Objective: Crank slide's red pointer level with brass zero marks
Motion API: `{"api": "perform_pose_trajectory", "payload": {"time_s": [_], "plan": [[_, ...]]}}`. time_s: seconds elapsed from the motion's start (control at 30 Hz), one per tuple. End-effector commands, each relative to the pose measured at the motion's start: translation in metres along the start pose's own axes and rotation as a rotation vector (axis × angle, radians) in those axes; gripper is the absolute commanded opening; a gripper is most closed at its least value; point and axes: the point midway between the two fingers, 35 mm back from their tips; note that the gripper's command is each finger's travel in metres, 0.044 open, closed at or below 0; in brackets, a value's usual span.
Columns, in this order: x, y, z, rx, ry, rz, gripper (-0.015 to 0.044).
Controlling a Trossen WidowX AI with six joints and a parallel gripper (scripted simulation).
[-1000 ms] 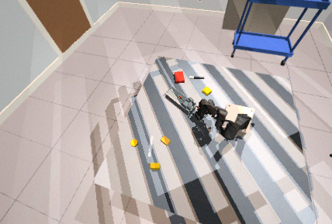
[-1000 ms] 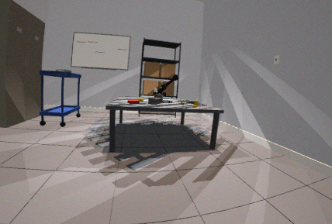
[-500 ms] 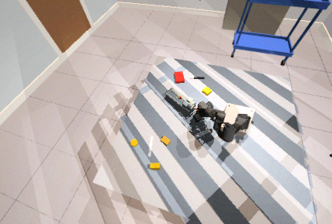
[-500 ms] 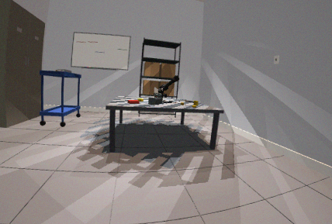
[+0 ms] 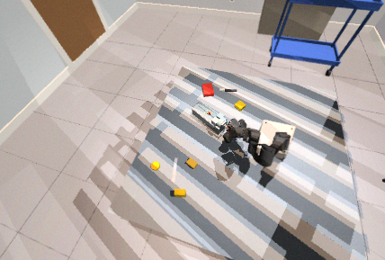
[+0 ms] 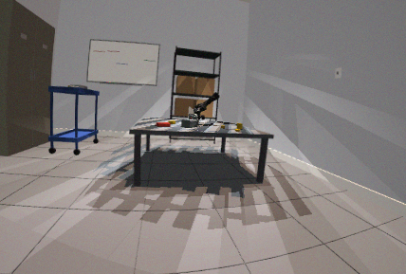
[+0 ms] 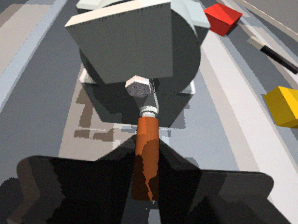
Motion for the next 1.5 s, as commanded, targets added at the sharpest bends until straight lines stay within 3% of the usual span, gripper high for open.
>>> {"api": "perform_pose_trajectory", "payload": {"time_s": [0.0, 1.47], "plan": [[-0.0019, 0.0083, 0.0037, 0.01, 0.015, -0.017, 0.0], [-0.0006, 0.018, 0.0048, 0.01, 0.015, -0.018, 0.0]]}}
Point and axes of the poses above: the point midway between the two fingers, 35 mm back from their tips, its own x axis back along the fingers, its own y axis across the jaws, z = x × y, and after that the axes turned 12 degrees about -x, right-handed
